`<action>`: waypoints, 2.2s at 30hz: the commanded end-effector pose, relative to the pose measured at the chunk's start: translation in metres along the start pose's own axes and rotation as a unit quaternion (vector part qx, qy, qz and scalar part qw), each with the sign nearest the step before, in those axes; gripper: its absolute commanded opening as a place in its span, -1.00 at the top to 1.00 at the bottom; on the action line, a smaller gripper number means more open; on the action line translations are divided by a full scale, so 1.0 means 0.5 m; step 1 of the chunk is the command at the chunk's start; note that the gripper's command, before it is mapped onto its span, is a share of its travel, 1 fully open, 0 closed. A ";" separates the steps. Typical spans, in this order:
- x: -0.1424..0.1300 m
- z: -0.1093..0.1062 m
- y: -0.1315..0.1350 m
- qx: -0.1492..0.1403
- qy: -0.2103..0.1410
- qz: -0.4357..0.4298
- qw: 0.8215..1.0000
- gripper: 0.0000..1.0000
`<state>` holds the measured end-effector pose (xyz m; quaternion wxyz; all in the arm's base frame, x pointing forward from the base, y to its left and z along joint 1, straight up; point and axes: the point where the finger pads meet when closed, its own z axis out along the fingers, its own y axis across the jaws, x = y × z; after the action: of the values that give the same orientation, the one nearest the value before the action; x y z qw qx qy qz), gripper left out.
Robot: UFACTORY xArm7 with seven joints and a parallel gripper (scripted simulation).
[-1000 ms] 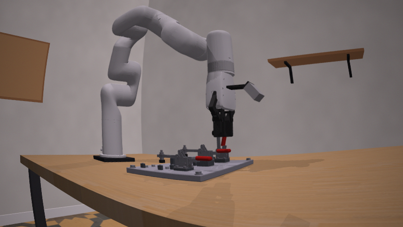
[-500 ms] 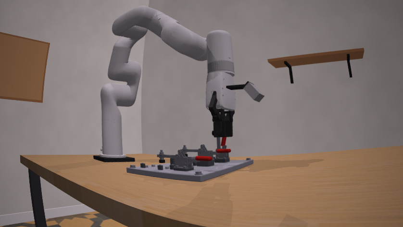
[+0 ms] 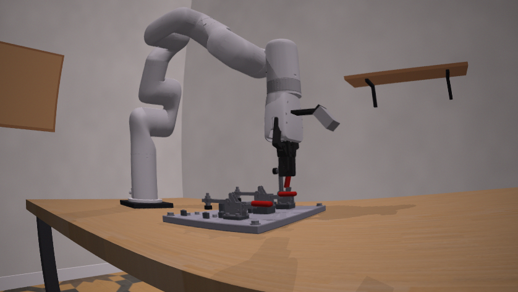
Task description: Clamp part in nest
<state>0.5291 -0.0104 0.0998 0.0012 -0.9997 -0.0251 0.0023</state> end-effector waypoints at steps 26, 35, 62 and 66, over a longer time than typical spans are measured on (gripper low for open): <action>0.006 -0.004 0.000 0.000 0.003 0.000 1.000 1.00; 0.012 -0.004 0.000 0.000 0.003 0.000 1.000 1.00; 0.013 0.023 0.000 0.000 0.003 0.000 1.000 1.00; 0.013 0.027 0.000 0.000 0.003 0.000 1.000 1.00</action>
<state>0.5338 -0.0100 0.0852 0.0012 -0.9997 -0.0251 0.0023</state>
